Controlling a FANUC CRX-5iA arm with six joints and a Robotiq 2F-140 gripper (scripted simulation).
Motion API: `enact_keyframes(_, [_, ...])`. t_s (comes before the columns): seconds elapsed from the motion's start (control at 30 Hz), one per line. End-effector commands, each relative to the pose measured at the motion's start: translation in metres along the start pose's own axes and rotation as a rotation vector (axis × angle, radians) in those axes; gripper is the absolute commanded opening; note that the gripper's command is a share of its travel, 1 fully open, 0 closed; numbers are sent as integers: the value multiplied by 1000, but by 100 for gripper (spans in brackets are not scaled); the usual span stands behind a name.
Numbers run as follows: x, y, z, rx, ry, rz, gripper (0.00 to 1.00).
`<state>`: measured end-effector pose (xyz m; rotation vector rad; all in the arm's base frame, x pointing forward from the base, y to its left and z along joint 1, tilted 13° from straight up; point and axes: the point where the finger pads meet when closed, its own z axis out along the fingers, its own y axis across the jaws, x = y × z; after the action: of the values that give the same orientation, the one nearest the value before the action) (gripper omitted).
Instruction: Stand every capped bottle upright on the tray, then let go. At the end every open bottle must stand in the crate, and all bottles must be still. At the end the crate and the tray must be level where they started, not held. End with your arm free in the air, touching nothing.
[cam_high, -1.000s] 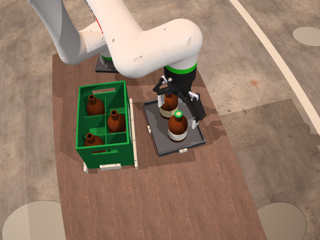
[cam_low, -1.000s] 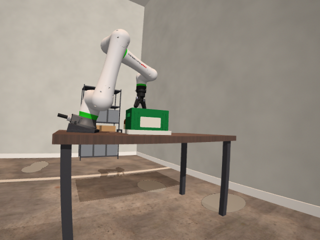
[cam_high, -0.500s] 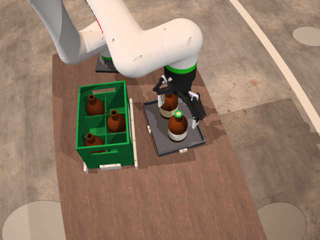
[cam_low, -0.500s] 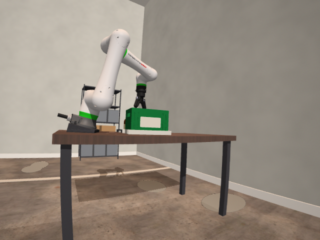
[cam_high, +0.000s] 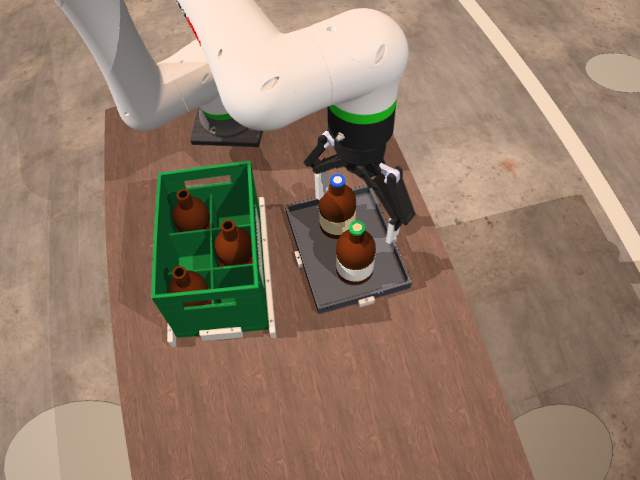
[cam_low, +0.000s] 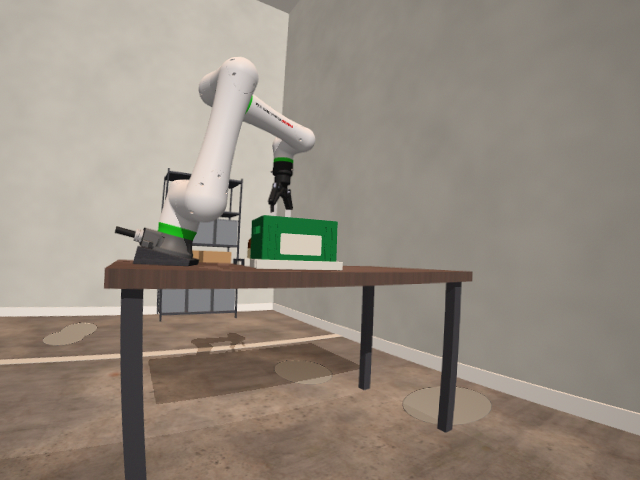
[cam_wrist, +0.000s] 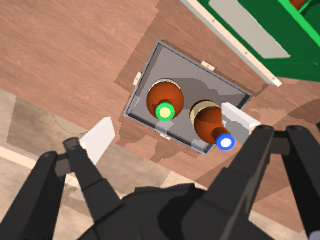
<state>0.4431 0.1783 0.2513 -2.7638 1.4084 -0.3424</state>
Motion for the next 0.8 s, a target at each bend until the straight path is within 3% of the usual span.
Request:
enact_keyframes(0.0, [0,0,-1,0,0,0,100])
enact_keyframes(0.53, [0,0,-14,0,0,0,100])
enact_keyframes(0.77, [0,0,-36,0,0,0,100])
